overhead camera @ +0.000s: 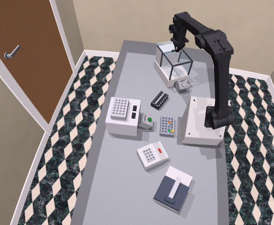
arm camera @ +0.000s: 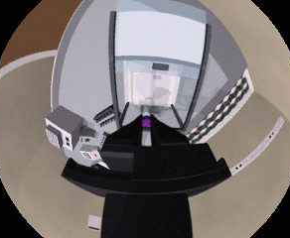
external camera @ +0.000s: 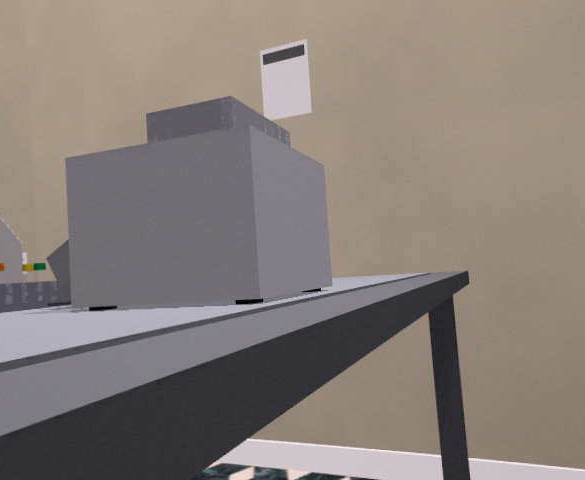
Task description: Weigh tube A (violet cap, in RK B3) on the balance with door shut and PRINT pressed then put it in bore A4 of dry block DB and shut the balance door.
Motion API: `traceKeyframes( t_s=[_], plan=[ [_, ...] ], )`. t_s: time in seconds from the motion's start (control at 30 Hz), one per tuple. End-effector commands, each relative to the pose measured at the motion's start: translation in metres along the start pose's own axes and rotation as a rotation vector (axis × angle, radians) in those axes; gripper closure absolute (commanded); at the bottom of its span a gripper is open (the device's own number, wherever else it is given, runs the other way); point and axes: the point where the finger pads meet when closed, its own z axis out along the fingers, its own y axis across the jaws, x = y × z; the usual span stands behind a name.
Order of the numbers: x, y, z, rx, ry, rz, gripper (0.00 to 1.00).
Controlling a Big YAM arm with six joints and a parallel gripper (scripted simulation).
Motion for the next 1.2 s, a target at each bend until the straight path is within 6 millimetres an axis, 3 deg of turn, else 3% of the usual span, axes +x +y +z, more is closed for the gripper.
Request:
traceKeyframes(
  t_s=[0.0, 0.13, 0.17, 0.2, 0.3, 0.4, 0.53, 0.63, 0.73, 0.83, 1.0, 1.1, 1.17],
  plan=[
    [-0.023, 0.047, -0.053, 0.050, -0.105, -0.066, 0.91],
    [-0.023, 0.055, -0.059, 0.050, -0.105, -0.067, 0.91],
    [-0.008, 0.048, -0.042, 0.044, -0.089, -0.094, 0.91],
    [-0.007, 0.066, -0.039, 0.060, -0.089, -0.142, 0.91],
    [-0.001, 0.091, -0.040, 0.063, -0.094, -0.140, 0.91],
    [0.006, 0.115, -0.040, 0.080, -0.110, -0.248, 0.91],
    [0.017, 0.148, -0.039, 0.077, -0.105, -0.225, 0.91],
    [0.026, 0.171, -0.037, 0.092, -0.122, -0.337, 0.91],
    [0.028, 0.175, -0.041, 0.084, -0.131, -0.308, 0.91],
    [0.041, 0.201, -0.033, 0.101, -0.131, -0.429, 0.91],
    [0.060, 0.238, -0.027, 0.097, -0.131, -0.408, 0.91],
    [0.074, 0.259, -0.022, 0.105, -0.135, -0.523, 0.91],
    [0.084, 0.272, -0.019, 0.102, -0.136, -0.501, 0.91]
  ],
)
